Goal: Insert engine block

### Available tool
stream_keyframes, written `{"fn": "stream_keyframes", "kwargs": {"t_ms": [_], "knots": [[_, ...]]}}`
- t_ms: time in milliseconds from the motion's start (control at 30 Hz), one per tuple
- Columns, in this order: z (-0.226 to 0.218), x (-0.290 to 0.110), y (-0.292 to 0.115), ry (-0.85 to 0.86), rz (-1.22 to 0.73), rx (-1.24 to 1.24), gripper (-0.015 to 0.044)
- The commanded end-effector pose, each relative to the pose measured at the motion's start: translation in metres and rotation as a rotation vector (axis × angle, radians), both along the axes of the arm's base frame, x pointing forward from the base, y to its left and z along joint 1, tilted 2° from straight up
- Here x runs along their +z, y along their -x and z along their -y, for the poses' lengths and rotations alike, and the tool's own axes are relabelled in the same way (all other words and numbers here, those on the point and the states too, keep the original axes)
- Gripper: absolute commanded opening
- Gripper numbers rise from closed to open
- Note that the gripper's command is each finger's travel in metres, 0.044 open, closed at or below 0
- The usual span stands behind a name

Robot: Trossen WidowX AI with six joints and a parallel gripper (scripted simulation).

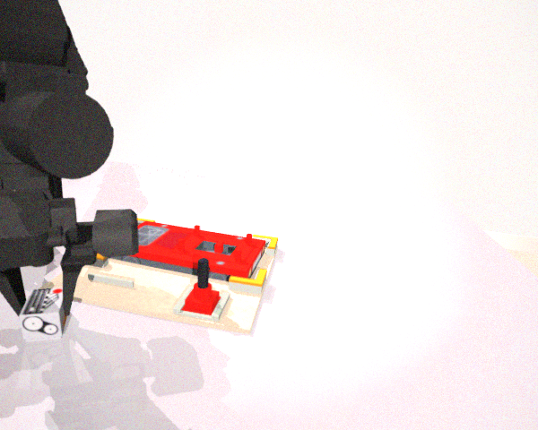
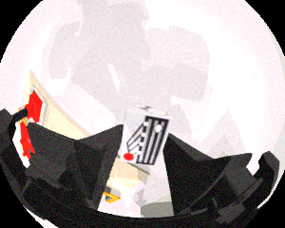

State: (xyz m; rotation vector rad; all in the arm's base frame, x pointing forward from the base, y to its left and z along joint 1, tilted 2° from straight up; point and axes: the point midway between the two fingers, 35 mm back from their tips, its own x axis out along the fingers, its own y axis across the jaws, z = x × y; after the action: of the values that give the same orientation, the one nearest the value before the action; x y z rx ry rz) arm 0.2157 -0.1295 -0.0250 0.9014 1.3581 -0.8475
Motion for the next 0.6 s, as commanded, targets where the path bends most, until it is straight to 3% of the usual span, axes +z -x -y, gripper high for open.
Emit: {"fn": "stream_keyframes", "kwargs": {"t_ms": [0, 200, 567], "knots": [[0.0, 0.001, 0.0, 0.0, 0.0, 0.0, 0.0289], [0.0, 0.001, 0.0, 0.0, 0.0, 0.0, 0.044], [0.0, 0.022, 0.001, -0.004, -0.009, -0.006, 0.044]]}}
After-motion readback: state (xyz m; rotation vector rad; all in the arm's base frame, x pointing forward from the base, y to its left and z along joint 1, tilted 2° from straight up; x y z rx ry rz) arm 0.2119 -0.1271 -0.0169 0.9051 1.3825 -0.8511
